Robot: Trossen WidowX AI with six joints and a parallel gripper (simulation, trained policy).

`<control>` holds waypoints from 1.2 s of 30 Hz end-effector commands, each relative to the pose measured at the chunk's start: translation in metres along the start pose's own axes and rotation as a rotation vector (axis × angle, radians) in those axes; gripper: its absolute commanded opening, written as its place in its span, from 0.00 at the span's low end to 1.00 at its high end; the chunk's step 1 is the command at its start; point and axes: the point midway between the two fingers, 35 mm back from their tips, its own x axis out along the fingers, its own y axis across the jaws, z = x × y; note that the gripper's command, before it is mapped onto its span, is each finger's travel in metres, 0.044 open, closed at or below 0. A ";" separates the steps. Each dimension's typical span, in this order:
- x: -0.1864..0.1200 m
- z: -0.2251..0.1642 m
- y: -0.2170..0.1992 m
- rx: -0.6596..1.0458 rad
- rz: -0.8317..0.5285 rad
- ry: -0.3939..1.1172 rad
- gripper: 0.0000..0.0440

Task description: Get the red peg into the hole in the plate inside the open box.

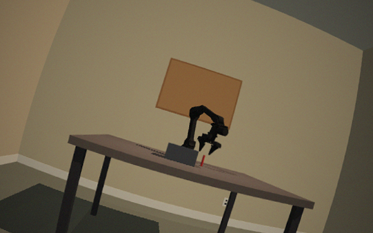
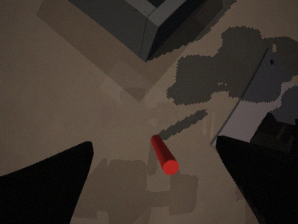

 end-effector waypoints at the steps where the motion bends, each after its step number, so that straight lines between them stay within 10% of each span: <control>1: 0.016 -0.013 0.001 -0.017 0.008 0.011 1.00; 13: 0.066 -0.029 0.005 -0.072 0.038 -0.010 0.95; 30: 0.090 -0.034 -0.003 -0.099 -0.051 0.027 0.03; 36: 0.070 -0.017 0.002 -0.114 -0.031 -0.031 0.00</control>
